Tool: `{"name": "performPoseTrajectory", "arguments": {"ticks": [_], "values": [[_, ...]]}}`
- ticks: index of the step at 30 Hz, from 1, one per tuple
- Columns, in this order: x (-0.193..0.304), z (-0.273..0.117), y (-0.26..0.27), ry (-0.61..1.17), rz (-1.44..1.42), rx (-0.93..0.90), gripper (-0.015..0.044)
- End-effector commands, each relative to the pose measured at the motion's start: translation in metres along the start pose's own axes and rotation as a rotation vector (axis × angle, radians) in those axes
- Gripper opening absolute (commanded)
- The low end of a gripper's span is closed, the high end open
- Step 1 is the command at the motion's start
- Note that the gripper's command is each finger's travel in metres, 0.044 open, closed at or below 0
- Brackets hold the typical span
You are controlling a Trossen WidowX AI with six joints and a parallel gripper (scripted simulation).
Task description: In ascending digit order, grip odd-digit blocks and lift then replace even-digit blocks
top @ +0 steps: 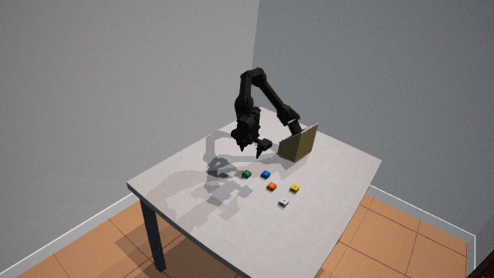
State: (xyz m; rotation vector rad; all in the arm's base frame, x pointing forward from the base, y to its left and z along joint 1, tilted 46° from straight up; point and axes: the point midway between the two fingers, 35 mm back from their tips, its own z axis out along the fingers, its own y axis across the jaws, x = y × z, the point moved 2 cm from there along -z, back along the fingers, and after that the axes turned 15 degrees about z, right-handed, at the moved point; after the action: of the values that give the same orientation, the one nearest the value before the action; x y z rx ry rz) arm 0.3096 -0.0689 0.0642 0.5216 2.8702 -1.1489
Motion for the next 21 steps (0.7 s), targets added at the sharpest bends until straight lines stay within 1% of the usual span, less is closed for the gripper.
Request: {"name": "performPoseTrajectory", "arguments": {"ticks": [1, 21], "values": [[0.0068, -0.0026, 0.0015, 0.002, -0.008, 0.045, 0.0400], [0.0088, -0.0027, 0.0038, 0.002, -0.008, 0.044, 0.0400]]}}
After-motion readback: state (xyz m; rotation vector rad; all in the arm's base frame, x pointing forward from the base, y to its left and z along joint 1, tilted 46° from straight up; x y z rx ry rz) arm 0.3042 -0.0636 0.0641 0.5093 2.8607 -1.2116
